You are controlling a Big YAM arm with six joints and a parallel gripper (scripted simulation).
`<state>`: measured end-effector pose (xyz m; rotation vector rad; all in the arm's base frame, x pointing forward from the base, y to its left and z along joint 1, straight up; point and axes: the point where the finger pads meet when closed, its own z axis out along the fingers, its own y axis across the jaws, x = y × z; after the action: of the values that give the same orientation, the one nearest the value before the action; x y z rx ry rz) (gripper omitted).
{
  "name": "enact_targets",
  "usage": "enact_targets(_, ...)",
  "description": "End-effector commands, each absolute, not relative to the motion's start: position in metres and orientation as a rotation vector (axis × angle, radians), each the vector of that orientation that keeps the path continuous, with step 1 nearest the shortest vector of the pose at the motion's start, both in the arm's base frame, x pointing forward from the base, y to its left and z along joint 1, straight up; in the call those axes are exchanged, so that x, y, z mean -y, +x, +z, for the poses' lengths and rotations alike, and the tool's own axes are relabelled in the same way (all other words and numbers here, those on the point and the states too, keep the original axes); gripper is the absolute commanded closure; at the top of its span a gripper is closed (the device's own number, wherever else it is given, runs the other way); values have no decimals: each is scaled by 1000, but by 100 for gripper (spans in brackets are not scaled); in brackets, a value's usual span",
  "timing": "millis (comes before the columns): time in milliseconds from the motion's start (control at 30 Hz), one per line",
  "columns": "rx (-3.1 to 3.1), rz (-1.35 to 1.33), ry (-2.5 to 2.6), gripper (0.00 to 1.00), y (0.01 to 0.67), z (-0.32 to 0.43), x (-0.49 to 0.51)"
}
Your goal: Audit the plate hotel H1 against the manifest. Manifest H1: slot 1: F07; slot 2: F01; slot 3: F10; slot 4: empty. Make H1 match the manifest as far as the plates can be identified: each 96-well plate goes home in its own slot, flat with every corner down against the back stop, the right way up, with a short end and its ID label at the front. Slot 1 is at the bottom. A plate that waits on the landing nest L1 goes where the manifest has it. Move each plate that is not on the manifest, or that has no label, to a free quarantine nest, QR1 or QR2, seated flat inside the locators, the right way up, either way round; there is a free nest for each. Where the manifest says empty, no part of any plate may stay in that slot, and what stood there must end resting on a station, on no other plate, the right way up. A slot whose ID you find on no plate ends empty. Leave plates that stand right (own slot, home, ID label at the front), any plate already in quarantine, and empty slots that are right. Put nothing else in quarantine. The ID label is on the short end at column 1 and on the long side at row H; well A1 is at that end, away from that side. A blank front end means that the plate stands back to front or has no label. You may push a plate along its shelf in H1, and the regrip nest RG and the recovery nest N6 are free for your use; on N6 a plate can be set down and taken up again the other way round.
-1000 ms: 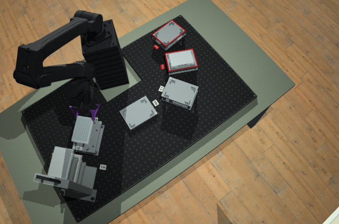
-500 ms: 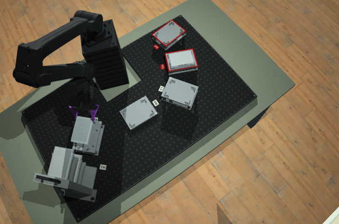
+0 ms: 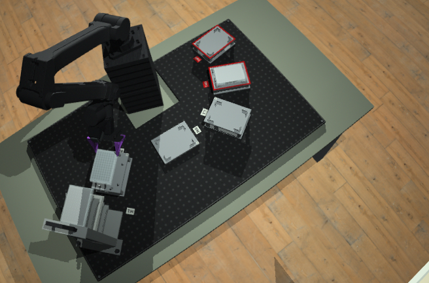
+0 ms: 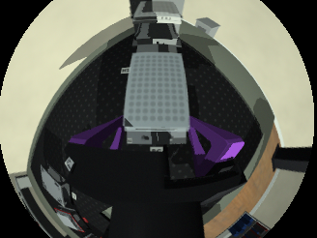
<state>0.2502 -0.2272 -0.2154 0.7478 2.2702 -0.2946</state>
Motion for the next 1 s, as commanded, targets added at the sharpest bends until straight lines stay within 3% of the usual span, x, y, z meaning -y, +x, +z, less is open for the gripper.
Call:
enact_targets(0, -2240, -306, 733, 14, 264, -204, 236)
enact_targets(967, -2247, -301, 747, 14, 279, -203, 248)
